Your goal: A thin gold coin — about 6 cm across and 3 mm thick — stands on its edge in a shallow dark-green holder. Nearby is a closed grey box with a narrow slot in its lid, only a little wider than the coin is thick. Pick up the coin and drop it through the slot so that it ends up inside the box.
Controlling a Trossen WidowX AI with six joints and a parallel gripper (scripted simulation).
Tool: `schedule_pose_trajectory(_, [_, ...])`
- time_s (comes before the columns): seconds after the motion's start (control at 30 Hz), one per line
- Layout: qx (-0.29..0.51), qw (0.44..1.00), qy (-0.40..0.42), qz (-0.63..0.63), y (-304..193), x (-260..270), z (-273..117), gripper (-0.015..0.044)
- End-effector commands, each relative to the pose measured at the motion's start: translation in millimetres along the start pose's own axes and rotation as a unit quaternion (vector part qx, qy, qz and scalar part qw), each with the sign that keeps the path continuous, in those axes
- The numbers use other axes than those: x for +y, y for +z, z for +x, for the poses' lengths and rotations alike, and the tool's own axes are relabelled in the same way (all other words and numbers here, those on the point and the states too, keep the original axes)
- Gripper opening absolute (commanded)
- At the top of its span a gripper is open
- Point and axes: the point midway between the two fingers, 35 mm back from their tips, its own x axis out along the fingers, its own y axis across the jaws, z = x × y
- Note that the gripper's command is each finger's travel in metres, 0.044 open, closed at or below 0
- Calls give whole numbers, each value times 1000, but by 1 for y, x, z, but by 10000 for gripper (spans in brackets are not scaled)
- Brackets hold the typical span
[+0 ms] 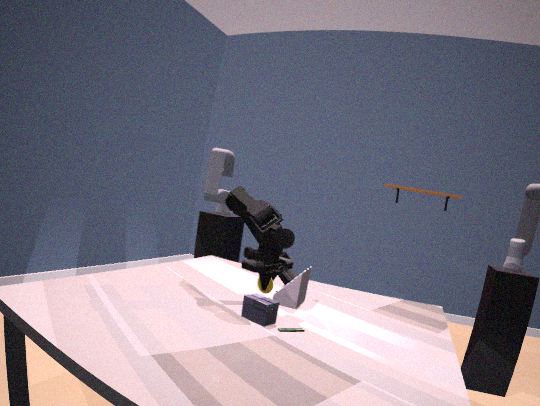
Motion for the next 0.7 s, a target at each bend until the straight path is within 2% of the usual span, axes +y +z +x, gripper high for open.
schedule_pose_trajectory(0.0, [1, 1000, 0, 1, 0, 0, 0, 0])
schedule_pose_trajectory(0.67, [1, 1000, -1, -1, 4, 0, 1, 0])
